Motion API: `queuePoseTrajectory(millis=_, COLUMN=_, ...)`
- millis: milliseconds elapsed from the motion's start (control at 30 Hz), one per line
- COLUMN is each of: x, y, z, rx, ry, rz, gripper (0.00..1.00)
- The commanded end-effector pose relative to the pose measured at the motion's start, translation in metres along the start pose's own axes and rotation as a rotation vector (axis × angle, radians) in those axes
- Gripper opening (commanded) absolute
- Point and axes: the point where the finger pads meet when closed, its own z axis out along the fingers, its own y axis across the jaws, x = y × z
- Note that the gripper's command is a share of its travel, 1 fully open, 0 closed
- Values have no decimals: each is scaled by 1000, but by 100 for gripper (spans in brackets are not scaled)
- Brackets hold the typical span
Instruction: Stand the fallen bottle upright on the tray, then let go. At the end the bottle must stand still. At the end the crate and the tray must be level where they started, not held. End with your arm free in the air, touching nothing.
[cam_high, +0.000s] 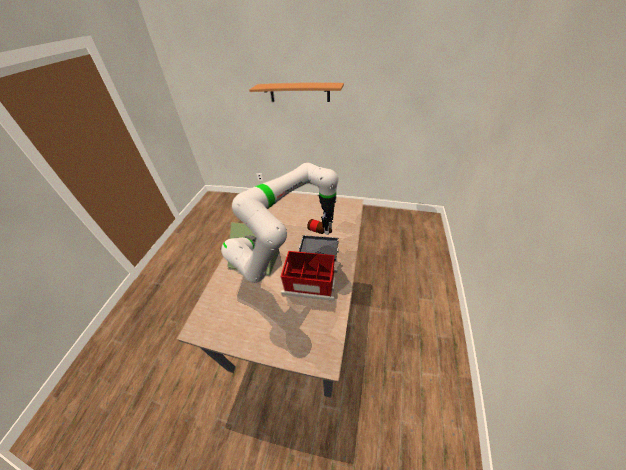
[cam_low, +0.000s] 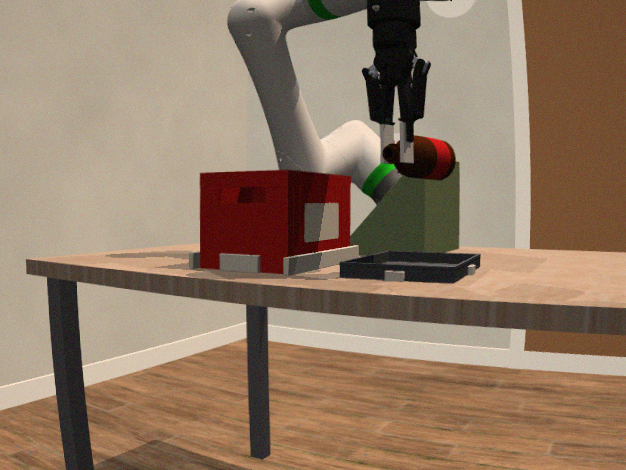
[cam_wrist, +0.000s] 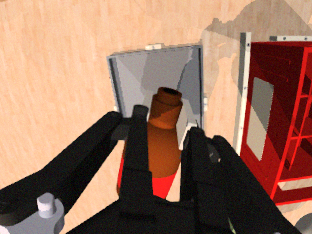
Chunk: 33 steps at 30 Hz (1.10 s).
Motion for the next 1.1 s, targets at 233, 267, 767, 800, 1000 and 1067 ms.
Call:
queuePoseTrajectory(millis=233, x=0, y=0, z=0, rx=0, ry=0, rz=0, gripper=0)
queuePoseTrajectory(millis=267, x=0, y=0, z=0, rx=0, ry=0, rz=0, gripper=0)
queuePoseTrajectory(millis=767, x=0, y=0, z=0, rx=0, ry=0, rz=68, gripper=0)
queuePoseTrajectory(millis=800, x=0, y=0, z=0, rx=0, ry=0, rz=83, gripper=0)
queuePoseTrajectory(millis=1000, x=0, y=0, z=0, rx=0, ry=0, rz=147, gripper=0)
queuePoseTrajectory(millis=1067, x=0, y=0, z=0, rx=0, ry=0, rz=179, gripper=0)
